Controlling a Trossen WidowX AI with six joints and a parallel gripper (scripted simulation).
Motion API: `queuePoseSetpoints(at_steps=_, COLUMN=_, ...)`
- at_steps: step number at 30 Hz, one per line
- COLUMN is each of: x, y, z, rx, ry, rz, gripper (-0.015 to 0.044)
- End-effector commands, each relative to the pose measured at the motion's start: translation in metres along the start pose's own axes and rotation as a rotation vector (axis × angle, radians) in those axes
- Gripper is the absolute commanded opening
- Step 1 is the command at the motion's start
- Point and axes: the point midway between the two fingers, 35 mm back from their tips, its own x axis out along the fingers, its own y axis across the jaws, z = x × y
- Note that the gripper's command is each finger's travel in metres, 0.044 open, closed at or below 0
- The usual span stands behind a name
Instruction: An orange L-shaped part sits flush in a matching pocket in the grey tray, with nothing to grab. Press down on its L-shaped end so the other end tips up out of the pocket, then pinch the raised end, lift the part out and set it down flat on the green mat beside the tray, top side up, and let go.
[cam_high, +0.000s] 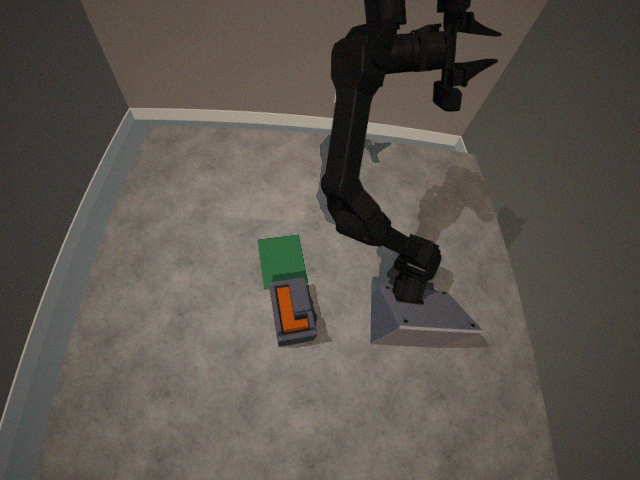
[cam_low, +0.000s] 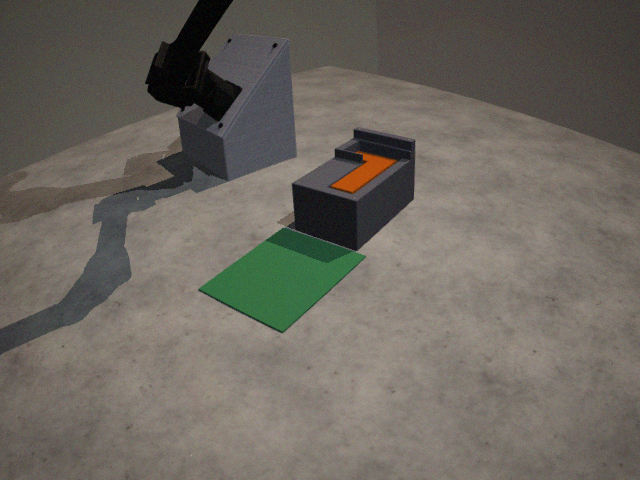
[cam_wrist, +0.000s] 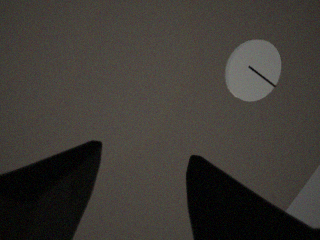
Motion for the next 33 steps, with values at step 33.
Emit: queuePoseSetpoints(at_steps=33, x=0.075, y=0.176, z=0.234, rx=0.017, ry=-0.879, rz=0.847, gripper=0.0180)
